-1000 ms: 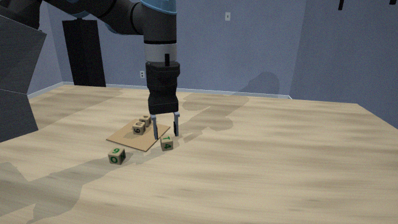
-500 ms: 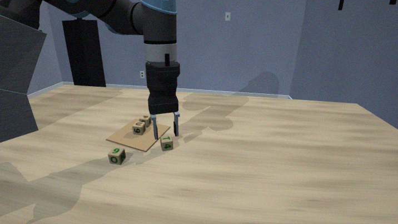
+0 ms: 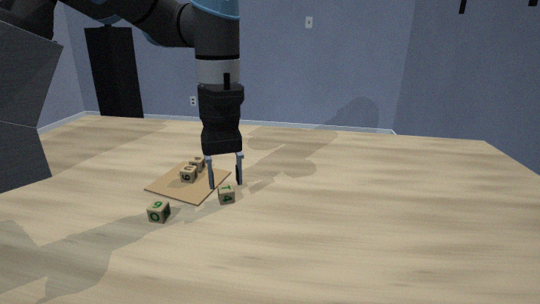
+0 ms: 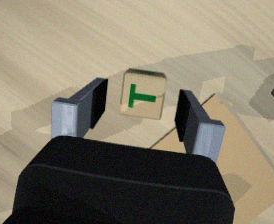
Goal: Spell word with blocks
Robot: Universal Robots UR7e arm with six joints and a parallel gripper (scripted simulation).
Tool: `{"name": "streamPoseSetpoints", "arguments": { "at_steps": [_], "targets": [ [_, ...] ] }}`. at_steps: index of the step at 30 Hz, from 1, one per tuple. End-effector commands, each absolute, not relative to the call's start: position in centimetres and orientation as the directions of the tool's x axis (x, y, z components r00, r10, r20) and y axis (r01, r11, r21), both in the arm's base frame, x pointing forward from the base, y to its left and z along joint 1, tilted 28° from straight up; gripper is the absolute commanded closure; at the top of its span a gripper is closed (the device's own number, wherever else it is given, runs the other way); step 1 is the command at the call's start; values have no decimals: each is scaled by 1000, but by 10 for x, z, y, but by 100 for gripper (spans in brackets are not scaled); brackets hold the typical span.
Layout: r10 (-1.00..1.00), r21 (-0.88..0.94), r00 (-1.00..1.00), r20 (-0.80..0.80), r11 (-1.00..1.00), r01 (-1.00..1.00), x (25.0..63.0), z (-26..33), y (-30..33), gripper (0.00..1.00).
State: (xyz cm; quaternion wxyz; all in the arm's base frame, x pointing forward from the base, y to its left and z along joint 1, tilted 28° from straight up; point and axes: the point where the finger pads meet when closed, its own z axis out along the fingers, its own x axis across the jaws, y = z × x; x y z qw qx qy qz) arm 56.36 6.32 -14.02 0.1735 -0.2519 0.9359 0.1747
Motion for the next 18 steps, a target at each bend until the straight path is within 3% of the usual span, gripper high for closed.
{"name": "streamPoseSetpoints", "arguments": {
  "at_steps": [1, 18],
  "targets": [
    [-412, 237, -812, -414, 812, -534, 565, -140, 64, 6],
    [-413, 237, -811, -414, 812, -534, 571, -160, 73, 6]
  ]
}}
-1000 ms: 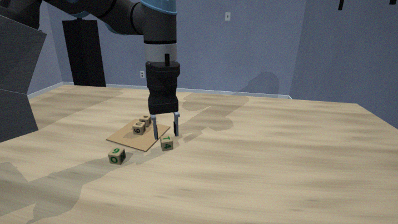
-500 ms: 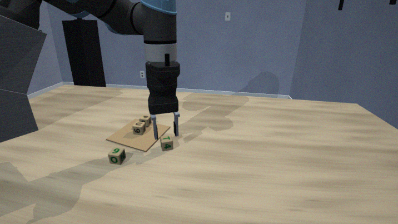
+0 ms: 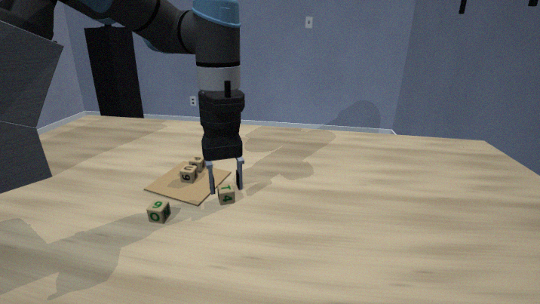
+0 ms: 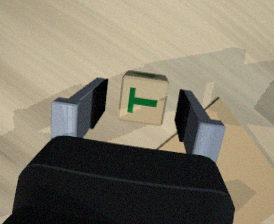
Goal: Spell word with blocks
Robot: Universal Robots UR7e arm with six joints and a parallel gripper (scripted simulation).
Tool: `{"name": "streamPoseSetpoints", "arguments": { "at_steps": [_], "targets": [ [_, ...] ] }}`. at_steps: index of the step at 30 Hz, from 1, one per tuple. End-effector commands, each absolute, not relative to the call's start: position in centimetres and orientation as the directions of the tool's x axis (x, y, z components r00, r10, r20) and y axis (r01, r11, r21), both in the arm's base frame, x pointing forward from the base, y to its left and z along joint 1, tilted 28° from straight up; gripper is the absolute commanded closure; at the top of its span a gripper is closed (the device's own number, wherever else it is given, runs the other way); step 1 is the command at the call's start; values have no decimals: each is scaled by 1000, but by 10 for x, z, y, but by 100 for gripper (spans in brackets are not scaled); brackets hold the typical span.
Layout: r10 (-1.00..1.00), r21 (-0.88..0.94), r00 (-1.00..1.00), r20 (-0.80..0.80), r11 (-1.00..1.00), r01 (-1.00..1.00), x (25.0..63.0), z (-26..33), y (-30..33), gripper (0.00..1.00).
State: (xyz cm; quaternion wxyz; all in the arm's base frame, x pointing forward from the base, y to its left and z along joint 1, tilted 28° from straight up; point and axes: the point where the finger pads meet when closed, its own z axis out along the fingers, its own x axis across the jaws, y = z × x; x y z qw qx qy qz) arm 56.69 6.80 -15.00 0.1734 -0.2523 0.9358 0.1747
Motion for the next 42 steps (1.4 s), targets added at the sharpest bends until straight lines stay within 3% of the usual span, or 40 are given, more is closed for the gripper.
{"name": "streamPoseSetpoints", "arguments": {
  "at_steps": [1, 42],
  "targets": [
    [-413, 237, -811, -414, 812, -534, 572, -162, 74, 6],
    [-412, 238, -812, -414, 812, -533, 574, -172, 79, 6]
  ]
}}
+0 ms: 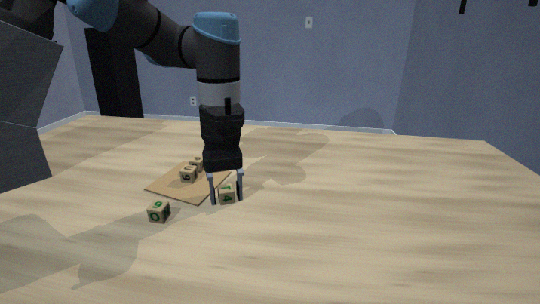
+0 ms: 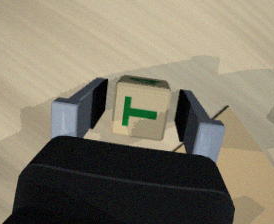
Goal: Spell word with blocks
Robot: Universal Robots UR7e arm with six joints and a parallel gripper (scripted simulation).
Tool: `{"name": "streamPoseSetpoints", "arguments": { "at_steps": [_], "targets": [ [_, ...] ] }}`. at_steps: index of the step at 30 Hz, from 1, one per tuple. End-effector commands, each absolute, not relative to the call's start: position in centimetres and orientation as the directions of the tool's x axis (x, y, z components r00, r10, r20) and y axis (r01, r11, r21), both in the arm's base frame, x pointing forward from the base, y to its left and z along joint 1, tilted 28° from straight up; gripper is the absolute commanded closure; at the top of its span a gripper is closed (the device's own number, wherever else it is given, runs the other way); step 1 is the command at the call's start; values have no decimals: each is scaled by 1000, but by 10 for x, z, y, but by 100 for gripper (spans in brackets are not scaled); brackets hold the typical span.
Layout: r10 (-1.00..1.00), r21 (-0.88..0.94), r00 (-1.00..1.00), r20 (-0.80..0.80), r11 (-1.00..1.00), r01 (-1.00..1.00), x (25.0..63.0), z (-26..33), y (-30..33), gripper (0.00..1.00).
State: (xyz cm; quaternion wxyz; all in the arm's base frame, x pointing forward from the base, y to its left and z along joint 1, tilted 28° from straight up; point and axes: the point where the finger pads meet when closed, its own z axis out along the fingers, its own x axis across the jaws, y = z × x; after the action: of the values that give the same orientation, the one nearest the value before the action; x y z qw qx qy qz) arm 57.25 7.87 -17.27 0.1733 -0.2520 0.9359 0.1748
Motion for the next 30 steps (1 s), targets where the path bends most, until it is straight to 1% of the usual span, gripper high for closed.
{"name": "streamPoseSetpoints", "arguments": {
  "at_steps": [1, 7, 8, 24, 25, 30],
  "targets": [
    [-412, 238, -812, -414, 812, -533, 574, -172, 79, 6],
    [-412, 238, -812, -414, 812, -533, 574, -172, 79, 6],
    [-412, 238, -812, -414, 812, -533, 574, -172, 79, 13],
    [-412, 238, -812, -414, 812, -533, 574, -172, 79, 13],
    [-412, 238, -812, -414, 812, -533, 574, -172, 79, 43],
    [-412, 238, -812, -414, 812, -533, 574, -172, 79, 43]
  ]
}}
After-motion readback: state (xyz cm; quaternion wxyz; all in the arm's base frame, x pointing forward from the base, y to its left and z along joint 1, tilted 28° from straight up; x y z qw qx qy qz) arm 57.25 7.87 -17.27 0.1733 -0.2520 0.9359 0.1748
